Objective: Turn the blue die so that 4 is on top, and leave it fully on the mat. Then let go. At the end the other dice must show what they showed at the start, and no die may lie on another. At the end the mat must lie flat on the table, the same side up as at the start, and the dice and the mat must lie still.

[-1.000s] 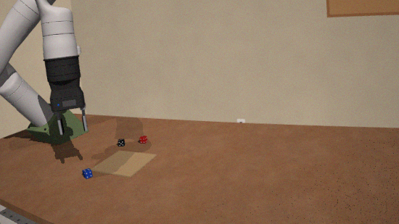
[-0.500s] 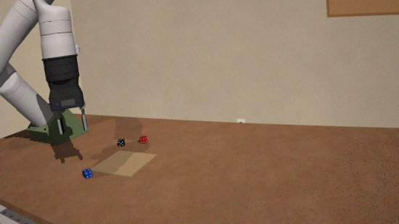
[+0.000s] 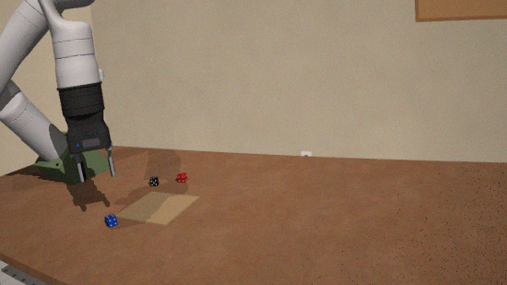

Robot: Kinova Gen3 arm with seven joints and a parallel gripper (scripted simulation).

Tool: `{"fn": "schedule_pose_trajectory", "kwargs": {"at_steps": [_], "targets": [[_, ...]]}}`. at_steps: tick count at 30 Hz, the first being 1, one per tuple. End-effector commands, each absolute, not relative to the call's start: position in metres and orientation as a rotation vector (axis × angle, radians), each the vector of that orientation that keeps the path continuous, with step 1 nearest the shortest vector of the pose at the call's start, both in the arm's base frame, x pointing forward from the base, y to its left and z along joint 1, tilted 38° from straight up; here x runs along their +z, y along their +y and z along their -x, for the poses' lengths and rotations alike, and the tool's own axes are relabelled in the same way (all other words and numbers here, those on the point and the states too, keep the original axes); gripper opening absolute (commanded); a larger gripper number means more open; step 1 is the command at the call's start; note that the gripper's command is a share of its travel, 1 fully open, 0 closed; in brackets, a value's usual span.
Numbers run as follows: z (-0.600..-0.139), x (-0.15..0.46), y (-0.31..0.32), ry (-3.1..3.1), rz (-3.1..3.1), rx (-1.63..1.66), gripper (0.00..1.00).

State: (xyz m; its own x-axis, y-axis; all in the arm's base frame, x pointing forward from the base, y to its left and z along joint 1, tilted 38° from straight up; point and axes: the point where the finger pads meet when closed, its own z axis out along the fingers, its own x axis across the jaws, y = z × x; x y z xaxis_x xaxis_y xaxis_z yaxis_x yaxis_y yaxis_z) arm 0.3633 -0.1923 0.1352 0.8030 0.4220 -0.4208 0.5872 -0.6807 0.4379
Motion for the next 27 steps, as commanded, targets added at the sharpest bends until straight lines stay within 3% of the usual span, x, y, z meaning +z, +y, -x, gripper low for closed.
{"fn": "schedule_pose_trajectory", "kwargs": {"at_steps": [1, 13, 27], "targets": [[-0.360, 0.130, -0.199, 0.733, -2.422, -0.393, 1.00], [-0.352, 0.075, -0.241, 0.733, -2.422, -0.393, 1.00], [-0.351, 0.068, -0.246, 0.733, -2.422, -0.393, 1.00]]}}
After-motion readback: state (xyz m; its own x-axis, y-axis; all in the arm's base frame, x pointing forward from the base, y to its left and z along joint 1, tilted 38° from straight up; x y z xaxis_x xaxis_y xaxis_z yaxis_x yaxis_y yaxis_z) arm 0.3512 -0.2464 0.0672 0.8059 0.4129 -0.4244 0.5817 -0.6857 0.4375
